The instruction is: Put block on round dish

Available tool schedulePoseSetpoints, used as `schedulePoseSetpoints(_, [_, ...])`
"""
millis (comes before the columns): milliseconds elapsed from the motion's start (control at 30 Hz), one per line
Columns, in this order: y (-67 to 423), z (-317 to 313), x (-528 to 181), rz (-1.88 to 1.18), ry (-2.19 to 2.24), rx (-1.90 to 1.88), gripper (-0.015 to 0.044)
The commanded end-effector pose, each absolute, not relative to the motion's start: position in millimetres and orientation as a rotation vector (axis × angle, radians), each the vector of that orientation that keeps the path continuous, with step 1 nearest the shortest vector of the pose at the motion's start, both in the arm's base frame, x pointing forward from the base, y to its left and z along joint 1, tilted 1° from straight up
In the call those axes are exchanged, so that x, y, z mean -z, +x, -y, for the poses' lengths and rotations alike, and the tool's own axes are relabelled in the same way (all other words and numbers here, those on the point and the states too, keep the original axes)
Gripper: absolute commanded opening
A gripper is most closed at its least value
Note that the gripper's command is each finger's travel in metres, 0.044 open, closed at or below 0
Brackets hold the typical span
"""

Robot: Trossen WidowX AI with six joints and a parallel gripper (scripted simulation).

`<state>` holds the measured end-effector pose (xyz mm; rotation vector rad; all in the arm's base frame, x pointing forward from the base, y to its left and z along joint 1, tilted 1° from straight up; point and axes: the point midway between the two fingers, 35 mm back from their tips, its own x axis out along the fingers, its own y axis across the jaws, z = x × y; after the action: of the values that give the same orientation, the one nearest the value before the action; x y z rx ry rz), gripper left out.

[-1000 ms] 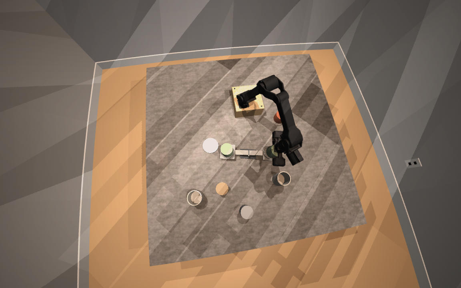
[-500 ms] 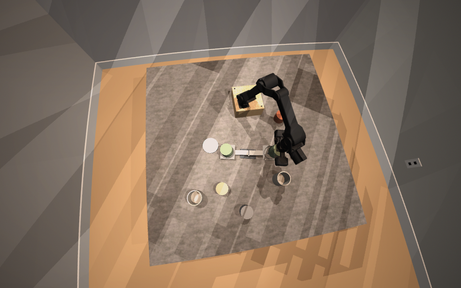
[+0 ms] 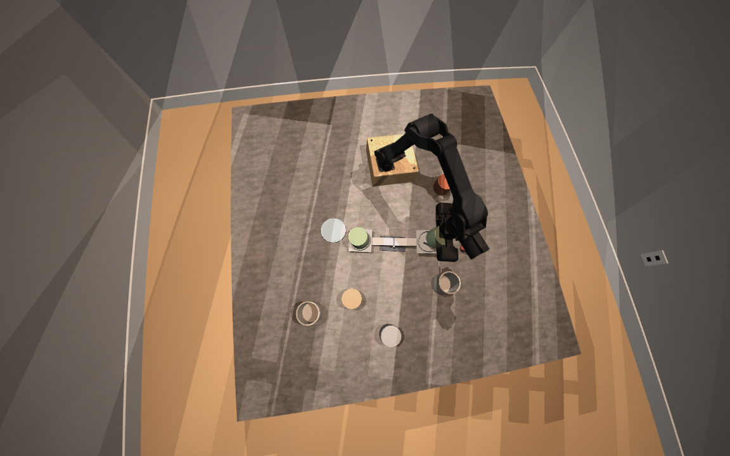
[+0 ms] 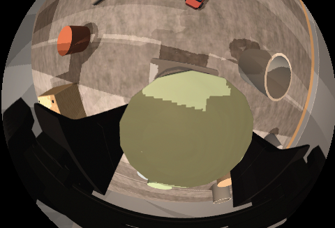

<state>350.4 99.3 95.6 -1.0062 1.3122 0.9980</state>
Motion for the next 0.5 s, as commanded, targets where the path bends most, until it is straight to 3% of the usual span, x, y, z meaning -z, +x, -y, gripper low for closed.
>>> schedulePoseSetpoints(0, [350, -100, -104, -1.304, -1.007, -1.001, 0.0])
schedulePoseSetpoints(467, [347, -99, -122, -1.304, -1.007, -1.001, 0.0])
